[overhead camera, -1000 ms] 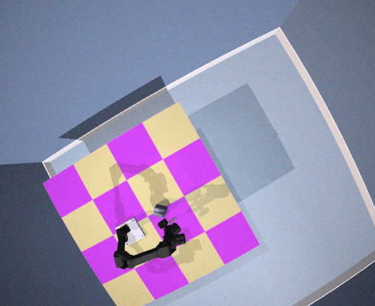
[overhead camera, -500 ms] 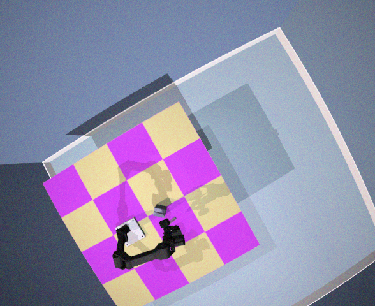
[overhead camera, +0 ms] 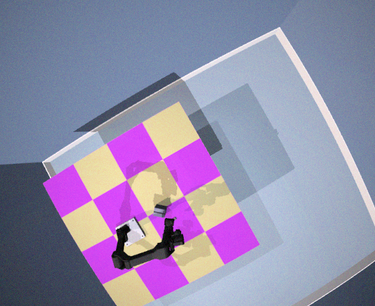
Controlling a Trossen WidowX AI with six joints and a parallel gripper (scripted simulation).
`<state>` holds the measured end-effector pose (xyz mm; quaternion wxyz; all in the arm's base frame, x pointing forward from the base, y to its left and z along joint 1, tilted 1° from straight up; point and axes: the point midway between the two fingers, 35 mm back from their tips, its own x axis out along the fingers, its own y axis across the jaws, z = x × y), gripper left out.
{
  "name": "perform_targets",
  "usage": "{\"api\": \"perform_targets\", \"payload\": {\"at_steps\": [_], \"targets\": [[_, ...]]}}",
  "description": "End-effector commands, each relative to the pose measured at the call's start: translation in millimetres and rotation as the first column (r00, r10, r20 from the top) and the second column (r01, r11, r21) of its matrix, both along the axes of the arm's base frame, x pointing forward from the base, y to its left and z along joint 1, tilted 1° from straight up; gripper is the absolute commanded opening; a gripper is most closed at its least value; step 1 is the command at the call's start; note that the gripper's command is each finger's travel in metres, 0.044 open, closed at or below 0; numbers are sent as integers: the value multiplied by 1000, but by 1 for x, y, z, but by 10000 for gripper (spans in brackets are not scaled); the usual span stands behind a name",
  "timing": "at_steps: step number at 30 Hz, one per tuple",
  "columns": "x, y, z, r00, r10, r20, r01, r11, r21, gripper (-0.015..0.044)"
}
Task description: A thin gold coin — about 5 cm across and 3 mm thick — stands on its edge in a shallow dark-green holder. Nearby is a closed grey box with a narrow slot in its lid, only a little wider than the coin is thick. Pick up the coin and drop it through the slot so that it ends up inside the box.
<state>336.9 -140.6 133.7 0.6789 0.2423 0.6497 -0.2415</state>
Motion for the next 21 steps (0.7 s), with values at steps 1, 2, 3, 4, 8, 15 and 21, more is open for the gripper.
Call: {"api": "perform_targets", "payload": {"at_steps": [1, 2, 3, 4, 8, 15, 21], "targets": [[-1, 0, 1, 995, -103, 3, 103, 995, -2, 0], [-1, 0, 1, 994, -108, 3, 108, 994, -2, 0], [-1, 0, 1, 994, -108, 3, 108, 994, -2, 0], [-1, 0, 1, 994, -108, 3, 108, 994, -2, 0], [-1, 4, 1, 994, -108, 3, 108, 994, -1, 0], [0, 23, 1, 994, -108, 3, 108, 994, 0, 0], [-1, 38, 1, 994, -108, 3, 108, 994, 2, 0]]}}
